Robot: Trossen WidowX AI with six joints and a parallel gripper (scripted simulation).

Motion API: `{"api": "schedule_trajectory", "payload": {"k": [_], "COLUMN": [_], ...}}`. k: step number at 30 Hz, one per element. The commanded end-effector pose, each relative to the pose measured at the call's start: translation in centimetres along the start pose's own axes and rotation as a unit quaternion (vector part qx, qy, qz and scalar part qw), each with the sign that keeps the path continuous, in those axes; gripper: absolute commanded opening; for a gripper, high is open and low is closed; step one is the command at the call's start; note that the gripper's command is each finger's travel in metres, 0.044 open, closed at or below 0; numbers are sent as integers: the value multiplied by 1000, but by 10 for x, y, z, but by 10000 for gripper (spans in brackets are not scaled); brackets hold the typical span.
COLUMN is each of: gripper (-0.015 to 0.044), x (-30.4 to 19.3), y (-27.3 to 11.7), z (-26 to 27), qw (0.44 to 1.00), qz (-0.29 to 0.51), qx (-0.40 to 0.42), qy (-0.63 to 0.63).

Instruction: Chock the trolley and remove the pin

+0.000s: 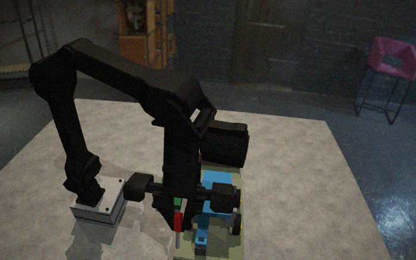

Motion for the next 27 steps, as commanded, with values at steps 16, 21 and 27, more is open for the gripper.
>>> {"api": "schedule_trajectory", "payload": {"k": [16, 21, 27], "gripper": [0, 0, 0], "x": [7, 28, 52], "y": [-1, -3, -6], "z": [40, 36, 32], "qw": [1000, 1000, 1000], "qz": [3, 2, 1], "qx": [0, 0, -1], "qy": [-1, -1, -2]}}
Point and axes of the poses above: the point midway between the two fingers, 35 mm back from their tips, its own y axis out along the fingers, its own z axis across the jaws, x = y × z, the point moved 3 cm from there along -y, back along the fingers, and after that the axes turned 8 degrees about -y, right-handed, at the moved point
